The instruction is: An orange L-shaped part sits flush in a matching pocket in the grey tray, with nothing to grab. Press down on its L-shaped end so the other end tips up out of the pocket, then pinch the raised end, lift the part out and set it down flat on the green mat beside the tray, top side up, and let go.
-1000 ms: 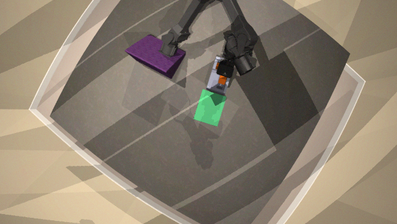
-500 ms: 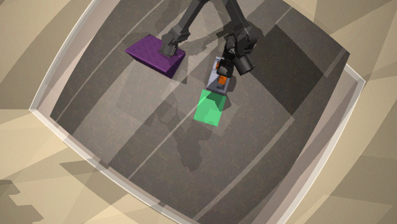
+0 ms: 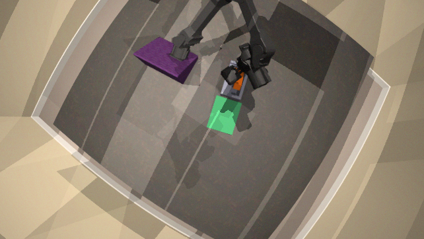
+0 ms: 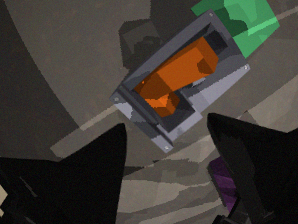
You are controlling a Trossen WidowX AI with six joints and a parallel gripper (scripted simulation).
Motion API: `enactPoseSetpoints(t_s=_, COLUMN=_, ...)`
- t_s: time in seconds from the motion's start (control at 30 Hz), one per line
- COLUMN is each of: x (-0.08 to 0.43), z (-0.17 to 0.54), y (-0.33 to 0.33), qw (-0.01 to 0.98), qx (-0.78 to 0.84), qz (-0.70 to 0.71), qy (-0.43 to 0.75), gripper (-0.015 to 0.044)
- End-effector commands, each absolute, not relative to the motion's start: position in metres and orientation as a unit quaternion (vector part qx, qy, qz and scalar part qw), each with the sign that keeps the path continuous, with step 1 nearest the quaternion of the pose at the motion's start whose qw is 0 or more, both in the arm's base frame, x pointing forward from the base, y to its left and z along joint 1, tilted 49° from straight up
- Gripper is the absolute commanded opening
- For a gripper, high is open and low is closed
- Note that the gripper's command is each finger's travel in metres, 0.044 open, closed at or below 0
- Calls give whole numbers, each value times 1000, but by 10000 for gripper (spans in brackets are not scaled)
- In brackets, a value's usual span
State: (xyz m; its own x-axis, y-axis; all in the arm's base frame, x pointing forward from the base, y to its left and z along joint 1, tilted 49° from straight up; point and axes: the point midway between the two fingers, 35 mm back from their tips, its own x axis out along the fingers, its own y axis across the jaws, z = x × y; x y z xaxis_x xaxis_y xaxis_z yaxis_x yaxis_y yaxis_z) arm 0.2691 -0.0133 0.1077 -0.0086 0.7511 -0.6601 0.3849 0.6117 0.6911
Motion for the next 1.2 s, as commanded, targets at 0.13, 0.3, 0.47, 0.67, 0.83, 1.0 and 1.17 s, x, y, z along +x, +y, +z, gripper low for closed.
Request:
enactPoseSetpoints(t_s=0.13, x=285, z=75, y=-44, qw=329, qx=620, qz=-167, qy=692, gripper=280)
enactPoseSetpoints(t_s=0.3, x=285, z=75, y=-44, qw=324, qx=623, qz=-173, qy=691, gripper=280)
enactPoseSetpoints(t_s=0.47, x=285, z=75, y=-44, qw=324, qx=623, qz=-173, qy=691, gripper=280)
enactPoseSetpoints(t_s=0.67, x=286, z=66, y=-34, qw=324, qx=623, qz=-173, qy=691, gripper=280)
enactPoseSetpoints(t_s=0.83, x=285, z=55, y=-21, qw=324, qx=623, qz=-172, qy=691, gripper=280)
enactPoseSetpoints(t_s=1.0, x=285, z=52, y=-18, qw=324, qx=623, qz=-173, qy=691, gripper=280)
enactPoseSetpoints(t_s=1.17, x=286, z=46, y=-12, qw=324, qx=623, qz=-173, qy=691, gripper=280)
